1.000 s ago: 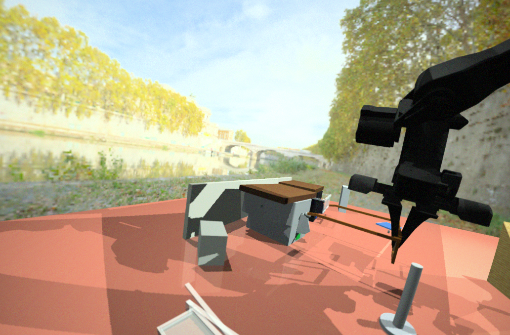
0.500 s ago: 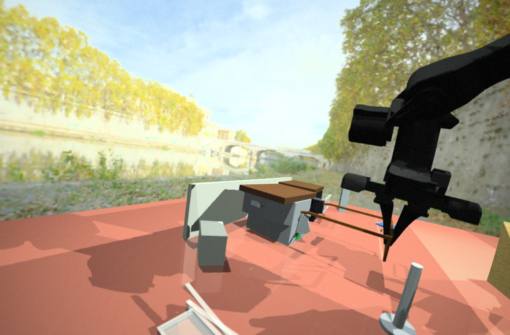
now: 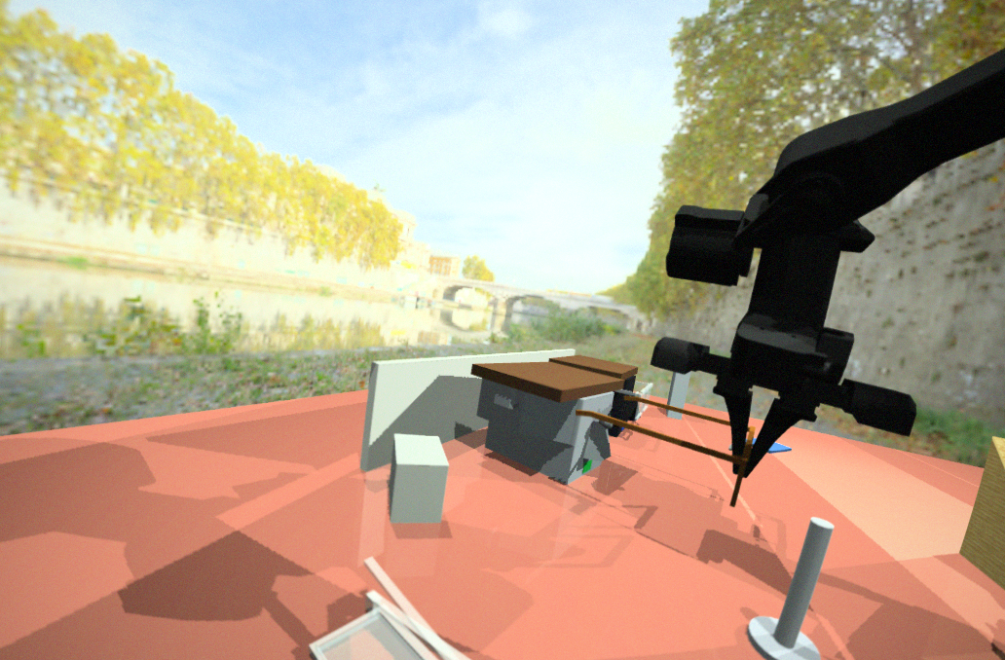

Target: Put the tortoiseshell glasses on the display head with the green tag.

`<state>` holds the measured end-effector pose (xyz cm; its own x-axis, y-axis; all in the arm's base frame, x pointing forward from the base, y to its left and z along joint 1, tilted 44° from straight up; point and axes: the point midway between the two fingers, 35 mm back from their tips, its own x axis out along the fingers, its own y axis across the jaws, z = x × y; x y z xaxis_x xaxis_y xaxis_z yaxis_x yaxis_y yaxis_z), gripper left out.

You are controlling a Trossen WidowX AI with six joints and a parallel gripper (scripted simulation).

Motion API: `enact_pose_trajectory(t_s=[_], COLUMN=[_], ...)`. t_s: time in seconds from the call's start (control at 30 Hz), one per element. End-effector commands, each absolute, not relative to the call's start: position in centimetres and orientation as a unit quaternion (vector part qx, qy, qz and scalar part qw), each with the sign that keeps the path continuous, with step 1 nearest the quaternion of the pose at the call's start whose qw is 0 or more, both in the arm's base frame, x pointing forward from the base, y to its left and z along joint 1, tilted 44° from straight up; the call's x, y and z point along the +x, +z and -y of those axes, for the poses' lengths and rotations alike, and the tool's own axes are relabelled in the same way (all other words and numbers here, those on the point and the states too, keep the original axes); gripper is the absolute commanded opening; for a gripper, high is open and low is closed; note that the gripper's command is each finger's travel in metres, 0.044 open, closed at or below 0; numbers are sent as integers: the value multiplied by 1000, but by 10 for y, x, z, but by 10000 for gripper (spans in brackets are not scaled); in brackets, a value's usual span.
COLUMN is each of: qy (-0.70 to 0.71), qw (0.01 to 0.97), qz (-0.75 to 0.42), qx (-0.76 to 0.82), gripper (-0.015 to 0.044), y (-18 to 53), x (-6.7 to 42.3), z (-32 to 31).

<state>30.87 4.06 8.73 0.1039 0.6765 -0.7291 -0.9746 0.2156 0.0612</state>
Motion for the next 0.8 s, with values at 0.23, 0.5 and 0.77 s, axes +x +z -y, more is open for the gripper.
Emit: enact_pose_trajectory(t_s=[0.23,0.5,0.77], qy=[587,587,587], qw=[705,705,705], qz=[-331,-330,-330], qx=[-221,-221,-221], gripper=[0,0,0], y=[84,83,82], x=[324,334,345], z=[-38,-36,-35])
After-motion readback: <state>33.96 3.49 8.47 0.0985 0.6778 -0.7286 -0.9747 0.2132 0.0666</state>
